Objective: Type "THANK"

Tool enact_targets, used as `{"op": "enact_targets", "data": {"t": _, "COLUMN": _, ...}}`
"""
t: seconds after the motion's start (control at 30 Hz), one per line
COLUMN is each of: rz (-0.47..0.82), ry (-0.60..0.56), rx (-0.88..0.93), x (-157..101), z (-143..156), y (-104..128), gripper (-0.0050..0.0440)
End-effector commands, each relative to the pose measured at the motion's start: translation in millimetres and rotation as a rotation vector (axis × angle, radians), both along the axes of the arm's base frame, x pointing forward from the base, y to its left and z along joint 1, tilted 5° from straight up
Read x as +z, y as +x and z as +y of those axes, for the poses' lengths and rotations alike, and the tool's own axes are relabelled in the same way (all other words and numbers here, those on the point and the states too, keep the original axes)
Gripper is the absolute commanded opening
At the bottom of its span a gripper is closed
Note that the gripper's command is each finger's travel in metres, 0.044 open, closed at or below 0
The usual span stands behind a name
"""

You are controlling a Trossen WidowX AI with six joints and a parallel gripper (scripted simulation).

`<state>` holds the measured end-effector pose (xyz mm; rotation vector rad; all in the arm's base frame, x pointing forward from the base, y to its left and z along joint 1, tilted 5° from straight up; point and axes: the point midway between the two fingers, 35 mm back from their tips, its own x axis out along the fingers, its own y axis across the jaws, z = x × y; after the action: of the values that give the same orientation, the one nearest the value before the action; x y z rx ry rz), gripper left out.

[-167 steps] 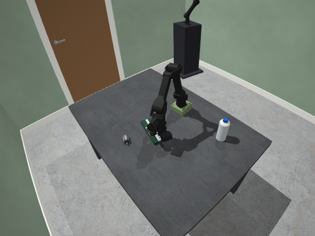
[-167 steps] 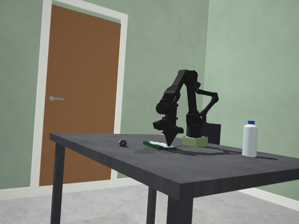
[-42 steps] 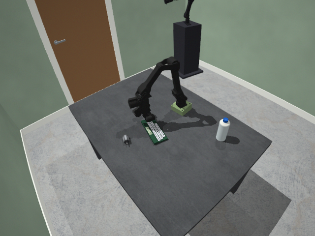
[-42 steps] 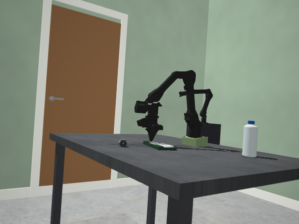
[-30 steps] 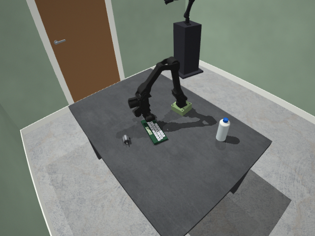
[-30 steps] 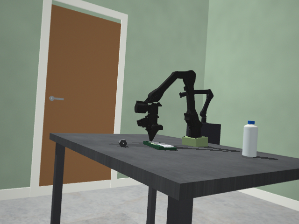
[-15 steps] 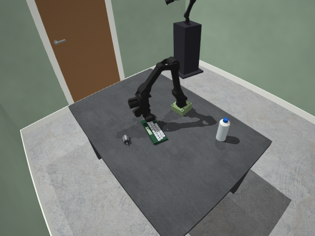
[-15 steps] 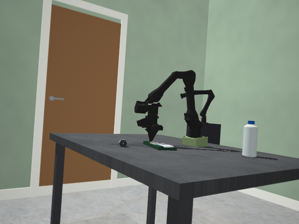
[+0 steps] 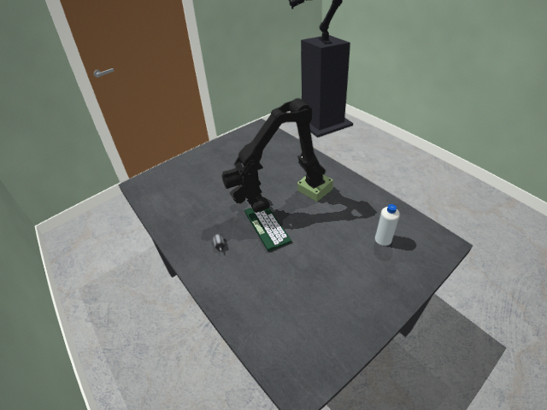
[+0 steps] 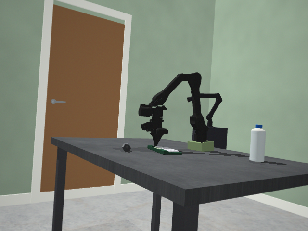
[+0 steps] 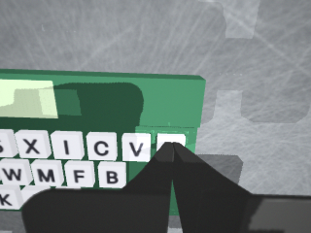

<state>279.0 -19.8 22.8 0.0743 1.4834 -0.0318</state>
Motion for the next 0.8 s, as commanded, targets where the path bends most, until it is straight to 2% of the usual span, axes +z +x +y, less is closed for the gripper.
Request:
{"op": "enact_targets", "data": {"t": 0.0, "rz": -0.045, "ry": -0.001, "rx": 0.004, "x": 32, "z": -2, "y": 6, "gripper": -0.005}}
{"op": "enact_targets", "data": {"t": 0.07, "rz": -0.045, "ry": -0.001, "rx": 0.004, "x": 43, "z": -2, "y": 4, "gripper": -0.005}}
{"op": "enact_targets", "data": {"t": 0.27, "rz": -0.045, "ry": -0.001, "rx": 0.005, "x": 43, "z": -1, "y": 4, "gripper": -0.005}}
{"op": "enact_targets", "data": {"t": 0.37, "rz": -0.036, "ry": -0.005, "rx": 0.001, "x": 38, "z": 10, "y": 9, "gripper": -0.005}}
{"op": "enact_targets", "data": {"t": 0.57, "rz": -0.025, "ry": 0.001, "rx": 0.001, "x": 39, "z": 87, "y": 14, "gripper": -0.005}}
{"op": "enact_targets", "data": {"t": 0.77, "rz": -0.023, "ry": 0.007, "rx": 0.001, "x": 41, "z": 163, "y": -1, "gripper": -0.005}}
